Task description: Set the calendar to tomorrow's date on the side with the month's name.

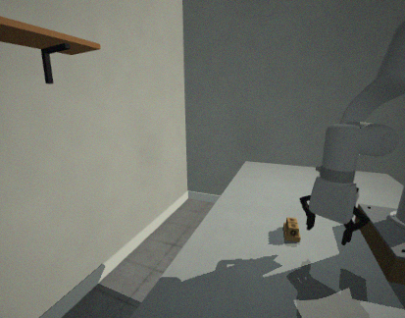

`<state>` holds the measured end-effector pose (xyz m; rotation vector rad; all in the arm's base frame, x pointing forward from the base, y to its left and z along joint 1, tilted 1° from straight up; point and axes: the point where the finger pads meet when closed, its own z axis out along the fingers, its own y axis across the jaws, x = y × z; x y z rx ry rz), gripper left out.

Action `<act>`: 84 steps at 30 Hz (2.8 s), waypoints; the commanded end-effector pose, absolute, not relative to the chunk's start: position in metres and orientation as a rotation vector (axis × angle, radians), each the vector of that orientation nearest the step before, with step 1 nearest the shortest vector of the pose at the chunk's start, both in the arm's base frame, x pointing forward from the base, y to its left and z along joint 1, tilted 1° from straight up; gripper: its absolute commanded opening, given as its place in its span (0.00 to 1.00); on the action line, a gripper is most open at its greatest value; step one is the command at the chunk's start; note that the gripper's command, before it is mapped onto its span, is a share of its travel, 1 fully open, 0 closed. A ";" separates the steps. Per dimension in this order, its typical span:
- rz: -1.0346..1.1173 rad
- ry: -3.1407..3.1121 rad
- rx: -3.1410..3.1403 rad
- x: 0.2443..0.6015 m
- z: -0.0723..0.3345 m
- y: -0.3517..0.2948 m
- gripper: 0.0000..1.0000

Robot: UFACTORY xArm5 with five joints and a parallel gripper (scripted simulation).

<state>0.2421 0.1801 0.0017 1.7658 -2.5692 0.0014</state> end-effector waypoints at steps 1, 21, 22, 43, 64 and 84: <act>0.001 -2.572 1.767 0.243 0.002 0.181 1.00; 0.001 -2.572 1.767 0.244 0.002 0.177 1.00; 0.001 -2.572 1.767 0.245 0.002 0.174 1.00; -0.002 -2.572 1.768 0.253 0.002 0.148 1.00; -0.002 -2.572 1.768 0.253 0.002 0.148 1.00; -0.002 -2.572 1.768 0.253 0.002 0.148 1.00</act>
